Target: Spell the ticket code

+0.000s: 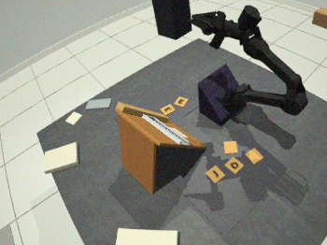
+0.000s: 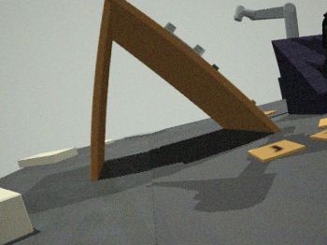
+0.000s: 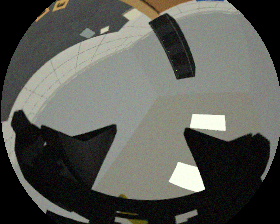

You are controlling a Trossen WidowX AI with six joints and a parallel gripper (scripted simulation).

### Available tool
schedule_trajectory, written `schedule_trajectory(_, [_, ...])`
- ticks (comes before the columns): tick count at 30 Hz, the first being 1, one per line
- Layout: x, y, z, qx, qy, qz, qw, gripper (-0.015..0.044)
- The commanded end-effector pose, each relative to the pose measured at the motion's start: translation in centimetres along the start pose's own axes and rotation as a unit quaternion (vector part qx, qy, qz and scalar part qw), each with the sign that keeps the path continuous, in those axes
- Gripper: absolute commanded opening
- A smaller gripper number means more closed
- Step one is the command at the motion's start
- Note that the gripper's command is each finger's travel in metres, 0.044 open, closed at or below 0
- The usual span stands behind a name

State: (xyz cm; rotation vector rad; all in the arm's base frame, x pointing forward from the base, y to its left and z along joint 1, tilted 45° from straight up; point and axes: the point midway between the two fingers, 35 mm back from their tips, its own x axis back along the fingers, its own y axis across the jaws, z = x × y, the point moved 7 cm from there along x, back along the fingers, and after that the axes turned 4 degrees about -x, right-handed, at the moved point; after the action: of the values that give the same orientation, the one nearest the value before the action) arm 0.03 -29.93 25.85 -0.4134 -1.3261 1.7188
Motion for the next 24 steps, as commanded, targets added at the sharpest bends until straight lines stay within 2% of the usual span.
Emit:
schedule_trajectory(1, [-1.9,3.0,-3.3,-0.157,-0.09,-0.049,0.982,0.044])
schedule_trajectory(5, [-3.3,5.7,-7.7,-0.343,-0.181,-0.132,0.912,0.044])
schedule_trajectory(9, [-3.6,8.1,-12.4,-0.51,-0.244,-0.241,0.789,0.044])
schedule_trajectory(12, [-3.1,9.5,-15.8,-0.612,-0.266,-0.331,0.667,0.044])
schedule_trajectory(14, [-2.3,10.3,-18.2,-0.673,-0.266,-0.401,0.562,0.044])
schedule_trajectory(17, [-0.8,11.2,-21.5,-0.735,-0.238,-0.505,0.384,0.044])
schedule_trajectory(19, [0.0,11.5,-22.7,-0.75,-0.215,-0.547,0.303,0.044])
schedule_trajectory(24, [0.1,11.5,-22.9,-0.751,-0.212,-0.552,0.293,0.044])
